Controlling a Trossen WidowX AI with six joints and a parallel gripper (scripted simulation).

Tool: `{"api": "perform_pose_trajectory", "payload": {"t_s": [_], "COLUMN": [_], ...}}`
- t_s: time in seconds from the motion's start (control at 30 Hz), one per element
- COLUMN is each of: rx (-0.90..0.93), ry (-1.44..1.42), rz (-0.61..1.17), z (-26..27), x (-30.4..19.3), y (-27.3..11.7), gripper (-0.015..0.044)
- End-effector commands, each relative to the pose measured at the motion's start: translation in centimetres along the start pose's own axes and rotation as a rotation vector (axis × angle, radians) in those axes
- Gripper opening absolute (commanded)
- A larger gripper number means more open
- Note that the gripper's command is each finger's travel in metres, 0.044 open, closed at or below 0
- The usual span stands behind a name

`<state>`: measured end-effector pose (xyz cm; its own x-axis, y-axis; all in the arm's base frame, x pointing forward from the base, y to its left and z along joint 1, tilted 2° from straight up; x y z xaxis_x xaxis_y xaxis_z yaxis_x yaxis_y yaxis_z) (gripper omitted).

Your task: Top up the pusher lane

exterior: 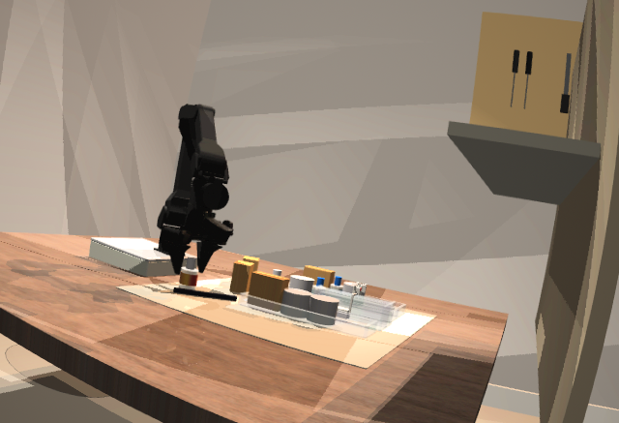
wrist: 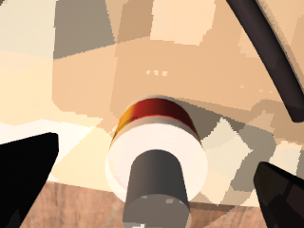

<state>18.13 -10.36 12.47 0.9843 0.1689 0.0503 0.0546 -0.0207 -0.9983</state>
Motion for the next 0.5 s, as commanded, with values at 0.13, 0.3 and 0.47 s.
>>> {"api": "perform_pose_trajectory", "payload": {"t_s": [0.13,0.3,0.47], "rx": [0.006,0.006,0.006], "ry": [0.002,0.002,0.002], "rz": [0.000,0.000,0.000], "z": [0.10,0.10,0.10], "x": [-0.06,-0.06,-0.06], "y": [0.99,0.99,0.99], "gripper": [0.0414,0.0282,0.0171]}}
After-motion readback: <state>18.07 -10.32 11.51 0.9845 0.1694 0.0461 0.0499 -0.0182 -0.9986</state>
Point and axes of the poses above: the point midway between the two fingers, 35 mm back from their tips, its own y axis out along the fingers, its own z axis across the jaws, x = y × z, the point moved 9 cm from there along -y, back along the fingers, and after that the axes turned 1 degree about -y, right-handed, at the moved point
